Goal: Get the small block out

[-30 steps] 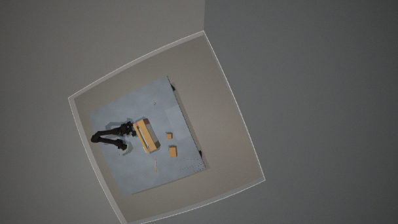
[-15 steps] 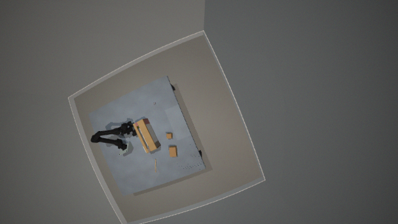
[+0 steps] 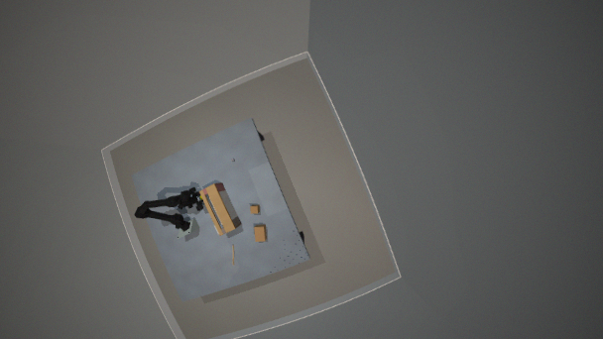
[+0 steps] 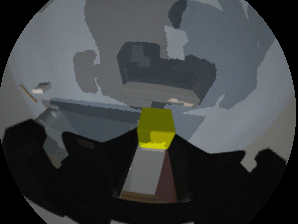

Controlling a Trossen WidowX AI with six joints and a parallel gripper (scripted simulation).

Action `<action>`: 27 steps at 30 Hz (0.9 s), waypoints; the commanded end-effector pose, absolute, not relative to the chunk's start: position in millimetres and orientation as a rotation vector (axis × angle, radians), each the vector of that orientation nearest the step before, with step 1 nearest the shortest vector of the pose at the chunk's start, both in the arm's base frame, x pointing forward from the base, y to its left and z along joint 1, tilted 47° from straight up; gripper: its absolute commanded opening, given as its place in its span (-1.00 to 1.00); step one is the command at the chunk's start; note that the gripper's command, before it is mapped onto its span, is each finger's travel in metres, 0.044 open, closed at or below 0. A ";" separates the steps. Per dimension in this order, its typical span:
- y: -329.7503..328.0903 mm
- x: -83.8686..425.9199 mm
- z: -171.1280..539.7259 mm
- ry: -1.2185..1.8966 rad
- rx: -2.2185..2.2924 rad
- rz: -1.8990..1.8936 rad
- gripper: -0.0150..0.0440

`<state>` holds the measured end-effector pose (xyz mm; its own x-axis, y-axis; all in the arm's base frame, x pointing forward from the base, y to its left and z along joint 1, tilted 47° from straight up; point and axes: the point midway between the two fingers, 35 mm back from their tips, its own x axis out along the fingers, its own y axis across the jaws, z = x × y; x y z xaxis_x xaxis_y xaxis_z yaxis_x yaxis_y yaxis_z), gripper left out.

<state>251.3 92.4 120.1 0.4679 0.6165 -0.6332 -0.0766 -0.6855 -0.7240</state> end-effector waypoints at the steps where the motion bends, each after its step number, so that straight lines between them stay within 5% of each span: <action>1: 81.9 250.0 133.9 -0.463 -2.022 1.242 -0.49; 27: 55.4 244.2 144.4 0.018 -1.373 1.212 -0.49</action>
<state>244.0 57.6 144.8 0.4565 0.6252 -0.6330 -0.5622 -0.3488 -0.7499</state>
